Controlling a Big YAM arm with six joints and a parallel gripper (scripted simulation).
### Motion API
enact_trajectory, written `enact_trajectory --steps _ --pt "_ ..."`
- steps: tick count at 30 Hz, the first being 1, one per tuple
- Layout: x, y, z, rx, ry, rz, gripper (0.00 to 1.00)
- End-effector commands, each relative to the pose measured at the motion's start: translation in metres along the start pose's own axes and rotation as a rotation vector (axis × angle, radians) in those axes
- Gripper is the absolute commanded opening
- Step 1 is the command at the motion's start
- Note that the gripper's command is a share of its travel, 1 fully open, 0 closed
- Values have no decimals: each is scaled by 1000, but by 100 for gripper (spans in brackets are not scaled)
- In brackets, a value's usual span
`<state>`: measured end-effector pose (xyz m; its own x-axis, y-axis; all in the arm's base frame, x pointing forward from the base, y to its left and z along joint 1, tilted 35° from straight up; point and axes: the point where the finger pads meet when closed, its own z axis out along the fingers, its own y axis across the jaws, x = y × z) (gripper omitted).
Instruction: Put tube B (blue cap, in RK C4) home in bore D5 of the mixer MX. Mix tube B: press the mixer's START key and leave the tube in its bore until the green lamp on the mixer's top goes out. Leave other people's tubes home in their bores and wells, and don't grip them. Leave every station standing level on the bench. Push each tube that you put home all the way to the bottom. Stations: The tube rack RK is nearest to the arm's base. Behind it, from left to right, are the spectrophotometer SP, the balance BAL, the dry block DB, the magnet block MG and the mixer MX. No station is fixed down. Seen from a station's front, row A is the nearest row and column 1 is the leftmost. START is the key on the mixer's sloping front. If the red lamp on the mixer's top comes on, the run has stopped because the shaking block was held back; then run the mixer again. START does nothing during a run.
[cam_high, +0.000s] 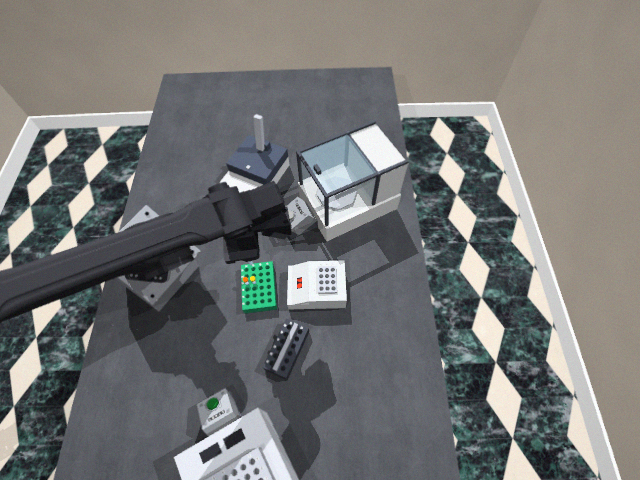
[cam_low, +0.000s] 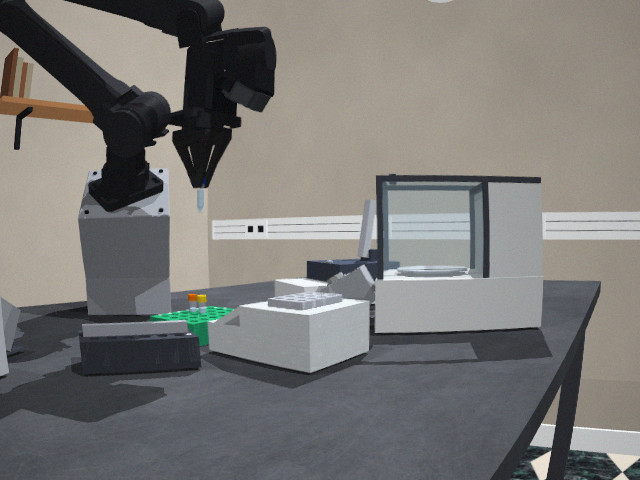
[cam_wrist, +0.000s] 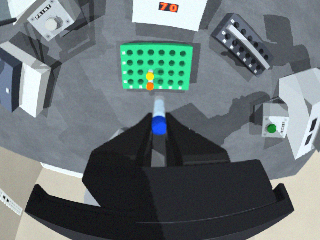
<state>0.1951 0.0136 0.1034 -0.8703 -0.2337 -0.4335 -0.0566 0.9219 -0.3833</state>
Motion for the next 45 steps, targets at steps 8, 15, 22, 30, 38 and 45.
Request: enact_trajectory --steps 8,15,22,30,38,45 --pt "-21 -2 -36 -15 -46 49 9" --pt "-20 -2 -45 -16 -45 50 9" --pt "-20 -2 -46 -14 -40 47 9" --pt "-20 -2 -46 -14 -40 47 9" --pt "-20 -2 -46 -14 -40 47 9" --pt "-20 -2 -46 -14 -40 47 9"
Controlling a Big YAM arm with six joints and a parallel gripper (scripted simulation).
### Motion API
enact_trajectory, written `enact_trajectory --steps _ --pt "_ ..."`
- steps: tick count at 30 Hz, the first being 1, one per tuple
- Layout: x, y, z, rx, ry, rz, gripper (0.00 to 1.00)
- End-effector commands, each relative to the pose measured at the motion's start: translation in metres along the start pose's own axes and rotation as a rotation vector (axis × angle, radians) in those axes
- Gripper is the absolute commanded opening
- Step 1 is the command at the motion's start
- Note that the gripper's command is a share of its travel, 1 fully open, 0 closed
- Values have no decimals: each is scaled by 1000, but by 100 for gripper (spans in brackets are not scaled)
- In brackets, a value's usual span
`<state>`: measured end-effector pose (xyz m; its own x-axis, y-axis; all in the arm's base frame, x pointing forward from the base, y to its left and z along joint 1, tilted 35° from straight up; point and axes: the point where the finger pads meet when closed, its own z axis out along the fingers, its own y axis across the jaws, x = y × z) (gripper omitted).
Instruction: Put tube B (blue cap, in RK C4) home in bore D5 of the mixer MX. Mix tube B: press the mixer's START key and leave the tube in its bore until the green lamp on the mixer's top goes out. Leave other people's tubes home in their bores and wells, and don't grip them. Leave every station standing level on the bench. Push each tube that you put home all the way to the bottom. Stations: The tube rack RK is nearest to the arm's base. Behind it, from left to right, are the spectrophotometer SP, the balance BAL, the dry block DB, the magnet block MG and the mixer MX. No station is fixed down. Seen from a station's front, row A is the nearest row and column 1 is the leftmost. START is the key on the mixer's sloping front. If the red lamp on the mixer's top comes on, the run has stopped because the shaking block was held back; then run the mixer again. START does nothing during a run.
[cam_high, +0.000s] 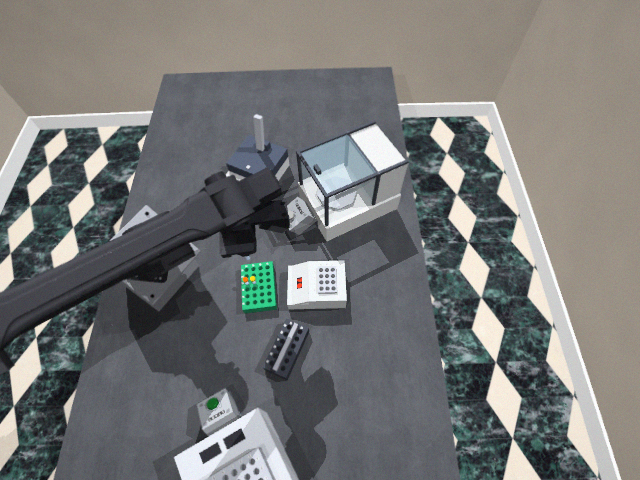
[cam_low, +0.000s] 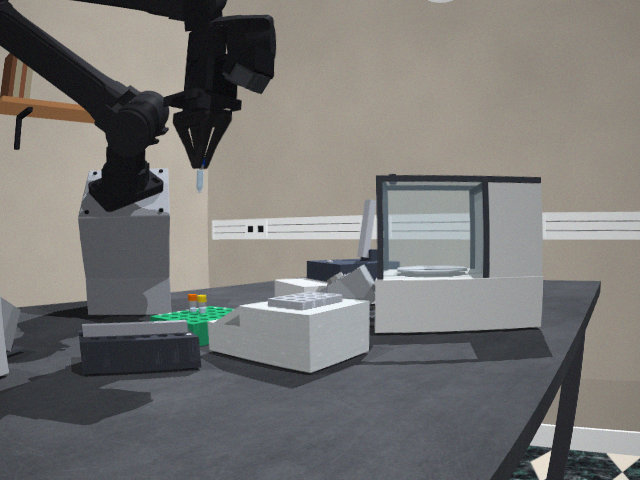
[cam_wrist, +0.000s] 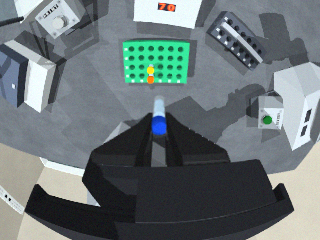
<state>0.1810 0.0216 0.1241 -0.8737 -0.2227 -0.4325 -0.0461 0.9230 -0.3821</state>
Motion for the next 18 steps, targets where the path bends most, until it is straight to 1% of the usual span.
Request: enact_trajectory --steps 1,12,13,14,15,16,18 --pt "-21 -2 -20 -18 -46 37 9" --pt "-21 -2 -20 -18 -46 37 9" --pt "-12 -13 -13 -9 -26 60 9" --pt "3 -19 -2 2 1 59 9" --pt "4 -26 -1 1 -2 61 9" --pt "3 -27 -1 -1 -9 65 9" --pt "3 -43 -1 -1 -18 127 9"
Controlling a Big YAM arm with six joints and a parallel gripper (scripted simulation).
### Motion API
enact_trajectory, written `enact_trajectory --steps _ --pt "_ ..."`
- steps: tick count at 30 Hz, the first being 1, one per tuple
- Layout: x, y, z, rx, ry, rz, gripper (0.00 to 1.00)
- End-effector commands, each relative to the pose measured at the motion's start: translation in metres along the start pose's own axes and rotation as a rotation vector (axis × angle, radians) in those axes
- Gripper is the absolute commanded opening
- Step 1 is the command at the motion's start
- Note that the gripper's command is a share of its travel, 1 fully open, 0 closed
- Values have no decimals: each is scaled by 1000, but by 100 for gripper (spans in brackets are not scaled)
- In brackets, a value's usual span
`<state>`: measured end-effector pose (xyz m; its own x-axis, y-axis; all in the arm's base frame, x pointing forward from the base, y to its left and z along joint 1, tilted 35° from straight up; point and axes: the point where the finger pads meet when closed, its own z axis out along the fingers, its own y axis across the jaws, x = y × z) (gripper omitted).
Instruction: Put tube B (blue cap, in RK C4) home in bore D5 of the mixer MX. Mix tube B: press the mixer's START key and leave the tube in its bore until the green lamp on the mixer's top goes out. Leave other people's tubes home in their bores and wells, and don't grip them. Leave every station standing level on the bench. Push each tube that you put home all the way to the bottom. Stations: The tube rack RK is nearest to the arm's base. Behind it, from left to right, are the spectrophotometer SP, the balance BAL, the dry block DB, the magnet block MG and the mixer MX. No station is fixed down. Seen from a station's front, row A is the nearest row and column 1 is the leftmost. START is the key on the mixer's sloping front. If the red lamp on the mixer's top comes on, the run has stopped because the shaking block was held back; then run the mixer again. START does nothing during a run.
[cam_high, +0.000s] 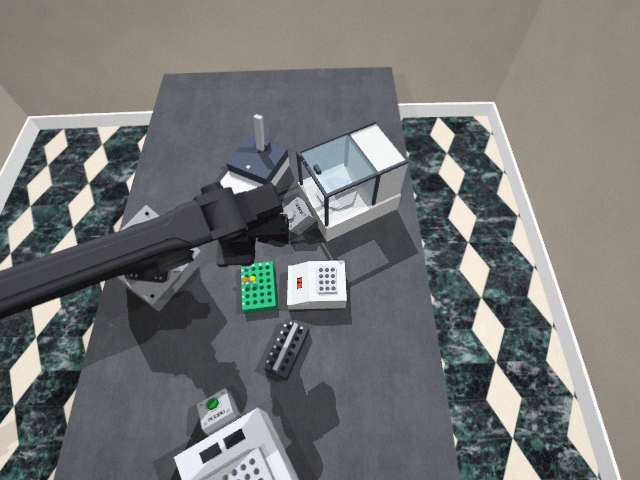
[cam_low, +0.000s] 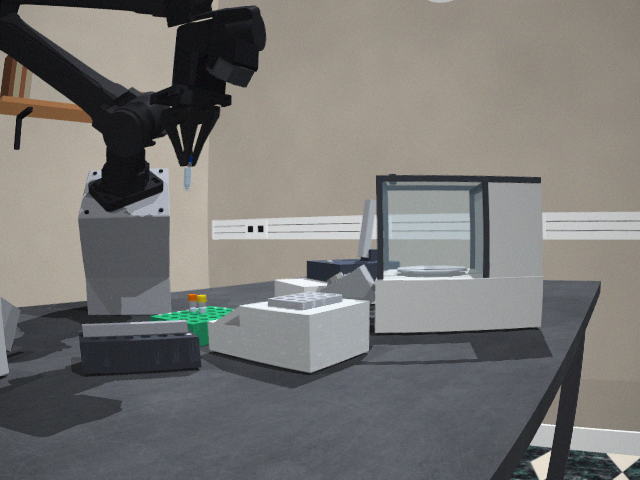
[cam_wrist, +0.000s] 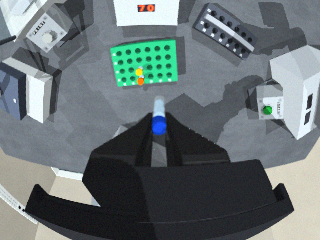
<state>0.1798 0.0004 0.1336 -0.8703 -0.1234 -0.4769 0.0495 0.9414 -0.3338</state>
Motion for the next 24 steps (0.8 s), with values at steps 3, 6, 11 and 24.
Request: enact_trajectory --steps 3,6,11,24 --pt "0 -29 0 -2 -12 18 9" --pt "-18 -63 -18 5 -64 91 9" --pt "-17 -100 -17 20 -50 167 9" --pt "-11 -190 -16 40 -37 354 9"
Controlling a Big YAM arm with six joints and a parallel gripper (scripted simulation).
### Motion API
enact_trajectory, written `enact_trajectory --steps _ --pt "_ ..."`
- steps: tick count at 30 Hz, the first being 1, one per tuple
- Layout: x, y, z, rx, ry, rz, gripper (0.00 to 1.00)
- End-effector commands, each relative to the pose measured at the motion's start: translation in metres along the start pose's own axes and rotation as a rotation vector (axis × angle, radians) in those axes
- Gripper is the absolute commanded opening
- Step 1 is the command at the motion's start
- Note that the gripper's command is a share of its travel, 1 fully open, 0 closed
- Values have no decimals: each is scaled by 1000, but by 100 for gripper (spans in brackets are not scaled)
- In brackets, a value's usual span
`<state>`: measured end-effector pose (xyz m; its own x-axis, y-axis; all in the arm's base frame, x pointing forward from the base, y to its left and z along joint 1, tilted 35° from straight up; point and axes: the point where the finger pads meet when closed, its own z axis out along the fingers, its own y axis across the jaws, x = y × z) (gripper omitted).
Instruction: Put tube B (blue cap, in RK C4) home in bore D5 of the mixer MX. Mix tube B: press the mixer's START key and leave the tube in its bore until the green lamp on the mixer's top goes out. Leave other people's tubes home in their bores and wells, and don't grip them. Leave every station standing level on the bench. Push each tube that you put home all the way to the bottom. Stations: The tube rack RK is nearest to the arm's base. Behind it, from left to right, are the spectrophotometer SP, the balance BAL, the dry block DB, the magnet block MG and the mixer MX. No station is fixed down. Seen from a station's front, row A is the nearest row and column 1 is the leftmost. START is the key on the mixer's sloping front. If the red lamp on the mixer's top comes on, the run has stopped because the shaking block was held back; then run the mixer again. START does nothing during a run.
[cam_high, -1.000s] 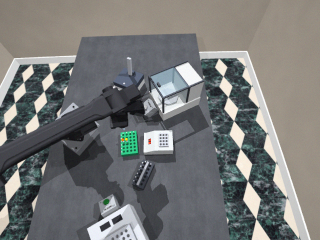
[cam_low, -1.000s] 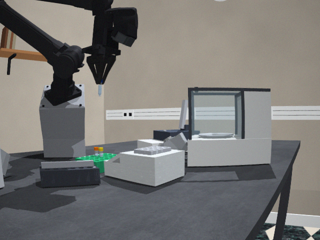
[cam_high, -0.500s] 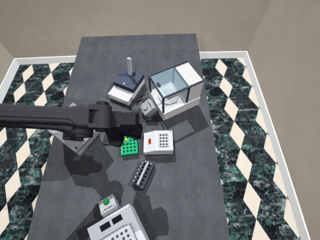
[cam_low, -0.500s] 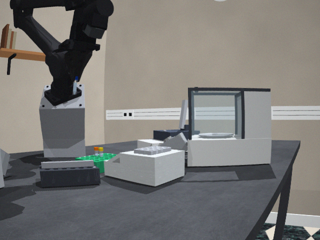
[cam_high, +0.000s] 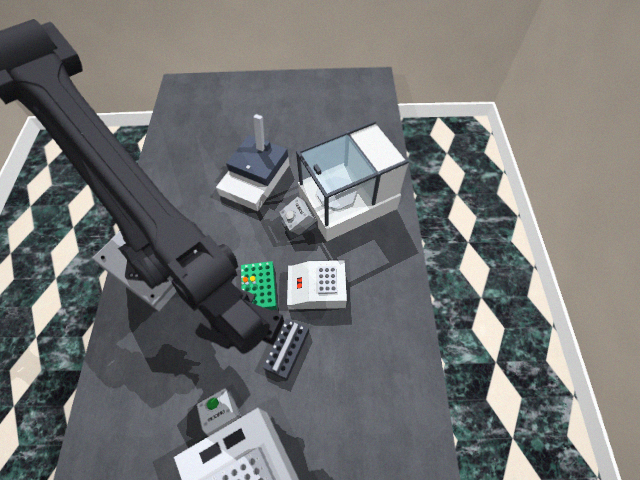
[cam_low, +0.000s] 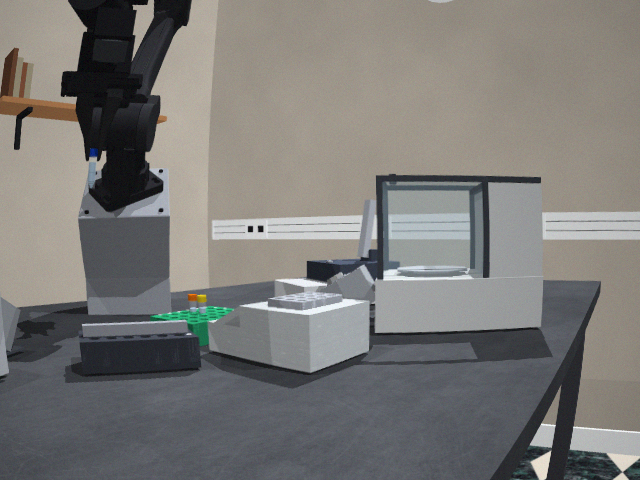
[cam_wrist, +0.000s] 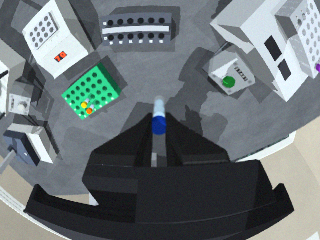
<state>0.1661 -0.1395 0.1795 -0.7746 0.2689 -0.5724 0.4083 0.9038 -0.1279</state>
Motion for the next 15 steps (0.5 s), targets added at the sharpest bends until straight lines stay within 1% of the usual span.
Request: enact_trajectory --steps 1,3,4,6,7,11,13,15 --pt "-36 -39 -15 12 -43 -64 9" --pt "-42 -55 -14 13 -41 -5 9" --pt "-45 -63 -13 14 -39 -5 9" --pt "-50 -79 -13 15 -38 55 9" --pt "-53 -87 -12 15 -37 54 9" --pt "-65 -119 -11 16 -34 148 9" --pt "-65 -119 -11 16 -34 148 9" --pt "-70 -135 -11 16 -33 236 9"
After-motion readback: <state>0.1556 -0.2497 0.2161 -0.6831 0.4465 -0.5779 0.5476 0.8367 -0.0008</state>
